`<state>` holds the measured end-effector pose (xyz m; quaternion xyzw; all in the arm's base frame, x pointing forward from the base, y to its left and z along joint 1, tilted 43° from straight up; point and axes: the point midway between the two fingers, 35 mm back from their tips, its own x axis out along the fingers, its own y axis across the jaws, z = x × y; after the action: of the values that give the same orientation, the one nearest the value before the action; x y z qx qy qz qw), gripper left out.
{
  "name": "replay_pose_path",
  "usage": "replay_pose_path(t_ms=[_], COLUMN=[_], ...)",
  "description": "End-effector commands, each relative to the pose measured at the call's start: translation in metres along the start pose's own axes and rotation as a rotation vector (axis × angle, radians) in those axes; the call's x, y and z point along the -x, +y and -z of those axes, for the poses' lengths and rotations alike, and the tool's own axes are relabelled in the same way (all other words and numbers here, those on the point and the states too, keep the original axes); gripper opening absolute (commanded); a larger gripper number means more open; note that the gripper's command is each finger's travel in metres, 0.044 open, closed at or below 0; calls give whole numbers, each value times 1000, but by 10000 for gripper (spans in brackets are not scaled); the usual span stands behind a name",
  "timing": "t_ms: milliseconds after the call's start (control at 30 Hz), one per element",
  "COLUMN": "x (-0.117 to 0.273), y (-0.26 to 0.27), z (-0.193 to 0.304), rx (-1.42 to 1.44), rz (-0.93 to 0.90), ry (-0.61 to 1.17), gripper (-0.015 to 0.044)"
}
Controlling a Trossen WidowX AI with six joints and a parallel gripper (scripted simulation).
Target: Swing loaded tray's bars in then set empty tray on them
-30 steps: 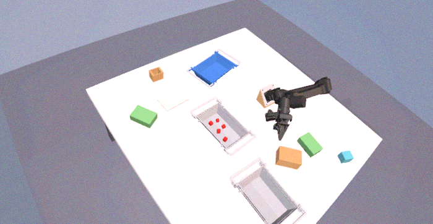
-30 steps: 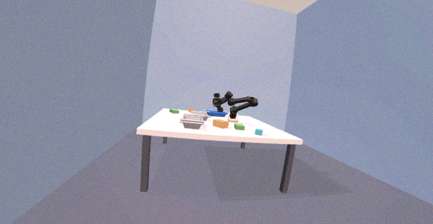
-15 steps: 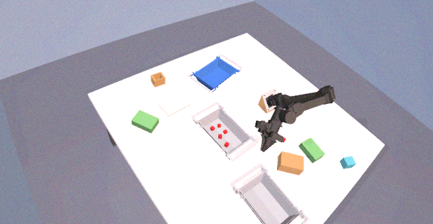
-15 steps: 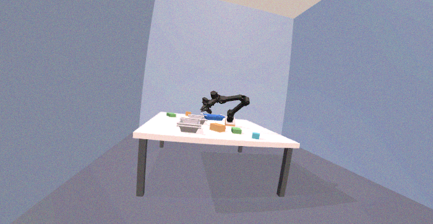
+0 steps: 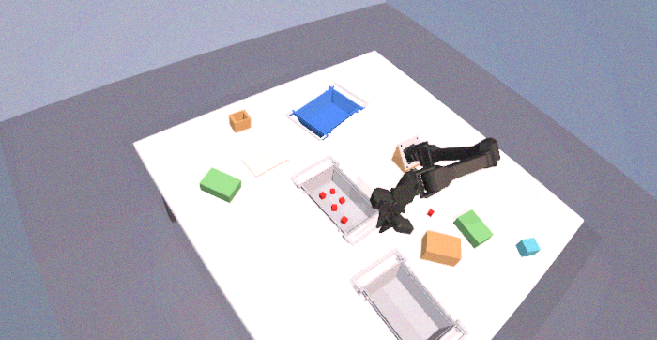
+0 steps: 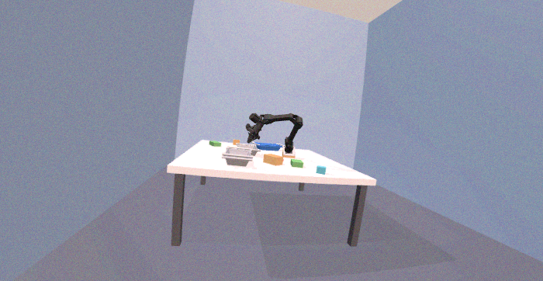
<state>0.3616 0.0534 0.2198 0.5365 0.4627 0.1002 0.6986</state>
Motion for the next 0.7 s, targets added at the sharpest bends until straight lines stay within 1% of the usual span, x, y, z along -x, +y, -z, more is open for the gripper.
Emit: replay_pose_path(t_ms=[0,133,667], x=[-10,-10,-10], y=[-26,-28,-28], z=[-4,-2,-2], rx=[401,513,515], rz=[222,210,210], ry=[372,454,456], gripper=[87,87,87])
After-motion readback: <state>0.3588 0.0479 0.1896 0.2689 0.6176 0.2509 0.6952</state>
